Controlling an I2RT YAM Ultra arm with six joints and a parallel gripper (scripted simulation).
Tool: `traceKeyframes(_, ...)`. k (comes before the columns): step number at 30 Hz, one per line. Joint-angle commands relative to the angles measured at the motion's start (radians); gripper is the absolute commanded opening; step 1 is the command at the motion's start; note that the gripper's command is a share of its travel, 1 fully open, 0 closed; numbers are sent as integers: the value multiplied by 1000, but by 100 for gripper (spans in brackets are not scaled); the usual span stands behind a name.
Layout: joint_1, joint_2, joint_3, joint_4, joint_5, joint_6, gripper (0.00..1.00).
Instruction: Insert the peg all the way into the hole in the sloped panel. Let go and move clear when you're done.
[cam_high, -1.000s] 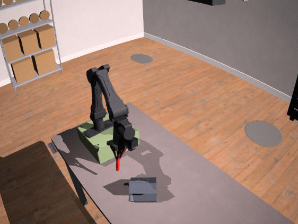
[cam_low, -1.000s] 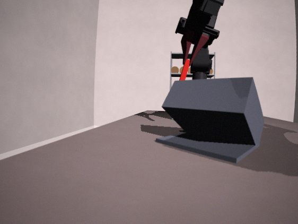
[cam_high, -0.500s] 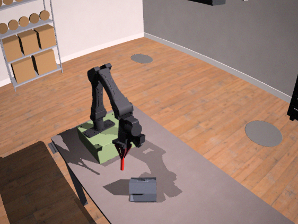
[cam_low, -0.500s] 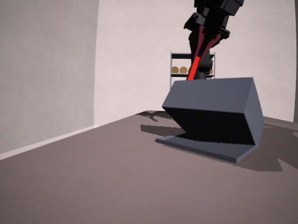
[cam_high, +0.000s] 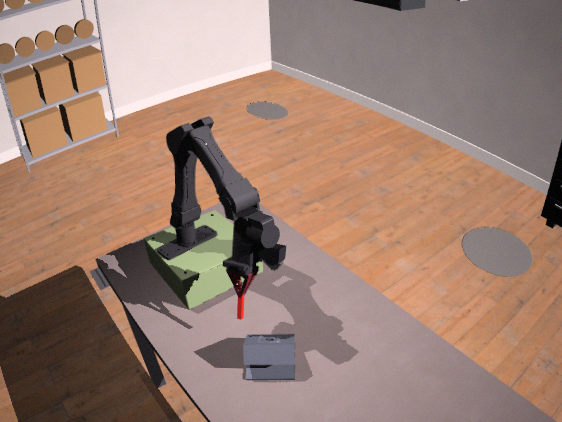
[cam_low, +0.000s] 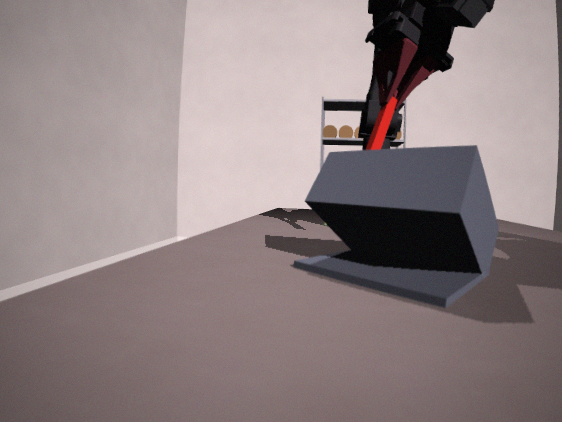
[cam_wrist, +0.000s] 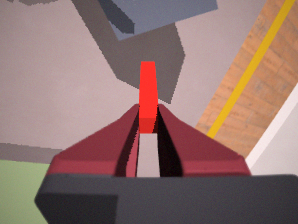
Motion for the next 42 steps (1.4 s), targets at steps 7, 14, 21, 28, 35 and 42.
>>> traceKeyframes(7,52,-38,36,44,43,-63,0)
traceKeyframes(14,98,-43,38,60,69,-106,0)
traceKeyframes(21,138,-47,39,74,91,-143,0)
traceKeyframes(28,177,-50,41,89,113,-181,0)
traceKeyframes(35,223,-55,43,105,138,-224,0)
traceKeyframes(42,219,-30,26,101,136,-231,0)
